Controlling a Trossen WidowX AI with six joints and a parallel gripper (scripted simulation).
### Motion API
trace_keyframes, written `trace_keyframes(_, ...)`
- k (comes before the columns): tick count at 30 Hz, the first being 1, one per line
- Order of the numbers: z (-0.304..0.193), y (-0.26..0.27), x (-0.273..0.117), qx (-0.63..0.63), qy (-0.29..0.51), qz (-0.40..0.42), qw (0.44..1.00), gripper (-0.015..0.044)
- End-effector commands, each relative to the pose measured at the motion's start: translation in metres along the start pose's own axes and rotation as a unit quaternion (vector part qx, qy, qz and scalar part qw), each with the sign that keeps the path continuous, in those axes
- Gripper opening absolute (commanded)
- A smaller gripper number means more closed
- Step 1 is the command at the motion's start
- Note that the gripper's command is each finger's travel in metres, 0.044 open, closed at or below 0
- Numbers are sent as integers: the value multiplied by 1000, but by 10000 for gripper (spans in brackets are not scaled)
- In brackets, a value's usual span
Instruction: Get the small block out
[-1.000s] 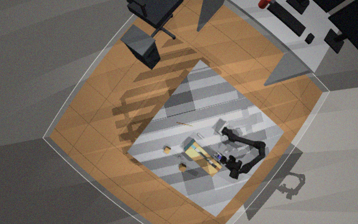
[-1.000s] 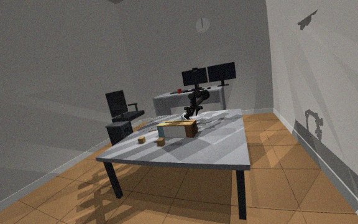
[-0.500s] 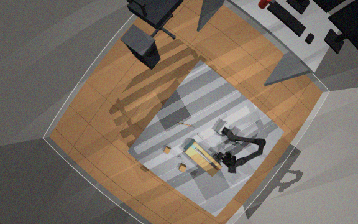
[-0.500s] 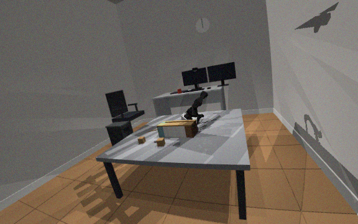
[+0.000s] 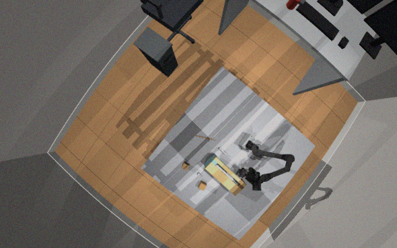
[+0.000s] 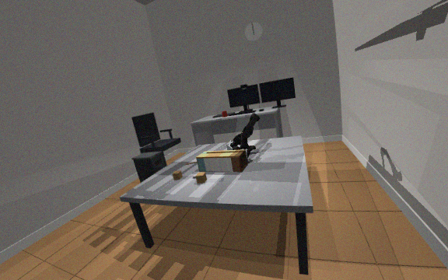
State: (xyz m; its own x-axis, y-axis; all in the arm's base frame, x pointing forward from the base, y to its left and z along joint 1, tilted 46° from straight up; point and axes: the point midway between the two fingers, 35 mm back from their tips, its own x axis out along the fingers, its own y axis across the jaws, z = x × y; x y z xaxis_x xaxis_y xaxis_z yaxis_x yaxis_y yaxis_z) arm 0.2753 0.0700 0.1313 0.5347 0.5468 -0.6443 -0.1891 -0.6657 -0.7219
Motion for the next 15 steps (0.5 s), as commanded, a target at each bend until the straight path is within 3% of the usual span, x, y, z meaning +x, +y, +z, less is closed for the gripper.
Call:
trace_keyframes(1,4,3,7,5,-2,4,1000,285)
trace_keyframes(15,13,0,26,6,-1,2,1000,285)
